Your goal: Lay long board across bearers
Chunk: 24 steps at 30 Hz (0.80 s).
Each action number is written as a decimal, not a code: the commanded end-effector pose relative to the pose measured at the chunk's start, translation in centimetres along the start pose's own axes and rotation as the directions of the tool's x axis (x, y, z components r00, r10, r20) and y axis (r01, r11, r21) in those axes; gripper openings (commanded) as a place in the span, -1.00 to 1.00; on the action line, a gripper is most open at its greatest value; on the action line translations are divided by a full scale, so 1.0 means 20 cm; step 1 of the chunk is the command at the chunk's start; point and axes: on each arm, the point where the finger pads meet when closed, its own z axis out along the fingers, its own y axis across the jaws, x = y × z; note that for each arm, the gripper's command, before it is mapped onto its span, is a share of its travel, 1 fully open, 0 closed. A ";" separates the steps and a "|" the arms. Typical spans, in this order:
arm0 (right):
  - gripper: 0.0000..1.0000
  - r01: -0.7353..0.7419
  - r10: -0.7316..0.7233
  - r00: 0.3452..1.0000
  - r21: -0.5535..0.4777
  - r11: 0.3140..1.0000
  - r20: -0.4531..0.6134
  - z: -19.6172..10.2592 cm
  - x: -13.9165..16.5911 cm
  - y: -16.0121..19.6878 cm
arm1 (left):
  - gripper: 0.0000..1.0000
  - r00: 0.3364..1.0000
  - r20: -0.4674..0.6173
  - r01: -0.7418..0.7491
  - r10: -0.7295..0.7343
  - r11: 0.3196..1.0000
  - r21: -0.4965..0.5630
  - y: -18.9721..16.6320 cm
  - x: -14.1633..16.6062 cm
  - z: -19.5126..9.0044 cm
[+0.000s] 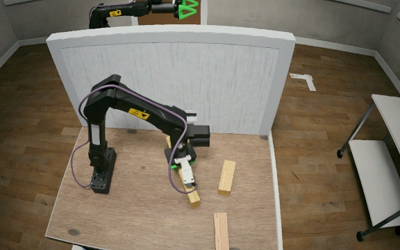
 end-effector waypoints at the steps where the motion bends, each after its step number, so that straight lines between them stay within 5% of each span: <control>1: -0.04 -0.013 0.014 1.000 -0.060 0.998 0.025 0.00 -0.05 0.05 | 1.00 0.997 0.074 0.008 -0.008 1.000 -0.008 0.01 -0.15 -0.03; 5: -0.04 -0.003 0.006 1.000 -0.072 0.997 0.029 -0.03 -0.04 0.07 | 1.00 0.997 0.074 0.008 -0.008 1.000 -0.008 0.01 -0.15 -0.03; 7: -0.04 0.011 -0.010 1.000 -0.034 0.999 0.016 0.08 -0.02 0.04 | 1.00 0.997 0.074 0.008 -0.008 1.000 -0.008 0.01 -0.15 -0.03; 13: -0.04 0.003 0.000 0.999 -0.085 0.996 0.034 -0.05 -0.04 0.10 | 1.00 0.997 0.074 0.008 -0.008 1.000 -0.008 0.01 -0.15 -0.03; 14: -1.00 0.001 0.002 0.999 -0.095 0.995 0.038 -0.06 -0.05 0.11 | 1.00 0.997 0.074 0.008 -0.008 1.000 -0.008 0.01 -0.15 -0.03; 24: -1.00 0.001 0.002 0.999 -0.089 0.996 0.036 -0.05 -0.05 0.11 | 1.00 0.997 0.074 0.008 -0.008 1.000 -0.008 0.01 -0.15 -0.03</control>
